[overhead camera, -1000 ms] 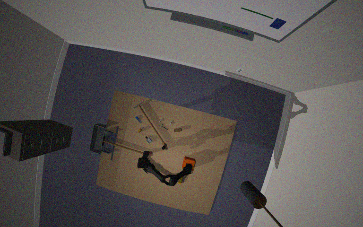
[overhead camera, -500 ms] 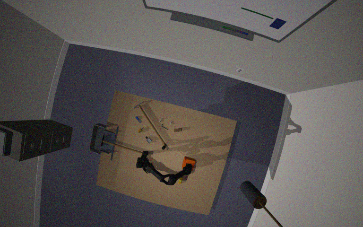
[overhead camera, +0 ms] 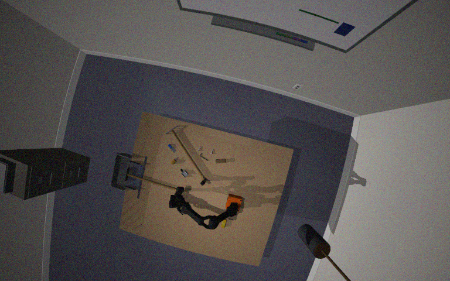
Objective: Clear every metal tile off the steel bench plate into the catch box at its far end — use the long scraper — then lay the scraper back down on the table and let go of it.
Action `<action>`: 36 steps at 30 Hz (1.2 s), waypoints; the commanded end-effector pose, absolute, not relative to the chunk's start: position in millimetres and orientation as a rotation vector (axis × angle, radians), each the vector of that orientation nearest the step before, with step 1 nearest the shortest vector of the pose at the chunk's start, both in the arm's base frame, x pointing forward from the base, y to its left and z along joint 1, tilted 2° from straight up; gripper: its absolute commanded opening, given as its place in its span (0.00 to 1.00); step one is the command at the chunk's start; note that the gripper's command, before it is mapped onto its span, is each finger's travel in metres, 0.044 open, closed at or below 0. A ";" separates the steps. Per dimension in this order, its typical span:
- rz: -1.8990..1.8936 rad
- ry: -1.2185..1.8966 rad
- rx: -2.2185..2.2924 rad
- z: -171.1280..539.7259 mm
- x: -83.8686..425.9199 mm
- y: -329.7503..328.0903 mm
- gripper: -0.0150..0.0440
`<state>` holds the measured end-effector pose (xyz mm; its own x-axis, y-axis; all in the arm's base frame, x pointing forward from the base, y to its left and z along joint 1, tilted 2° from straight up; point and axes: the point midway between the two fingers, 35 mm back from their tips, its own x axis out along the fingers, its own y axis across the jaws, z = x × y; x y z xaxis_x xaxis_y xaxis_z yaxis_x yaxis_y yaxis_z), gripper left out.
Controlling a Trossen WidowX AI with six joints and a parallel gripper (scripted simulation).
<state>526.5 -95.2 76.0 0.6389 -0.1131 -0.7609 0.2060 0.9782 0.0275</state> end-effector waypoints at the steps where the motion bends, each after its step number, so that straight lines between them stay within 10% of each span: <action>1: -0.183 0.853 0.115 77.6 526.1 -95.1 0.25; 36: -0.184 0.852 0.116 86.2 485.2 -86.1 0.25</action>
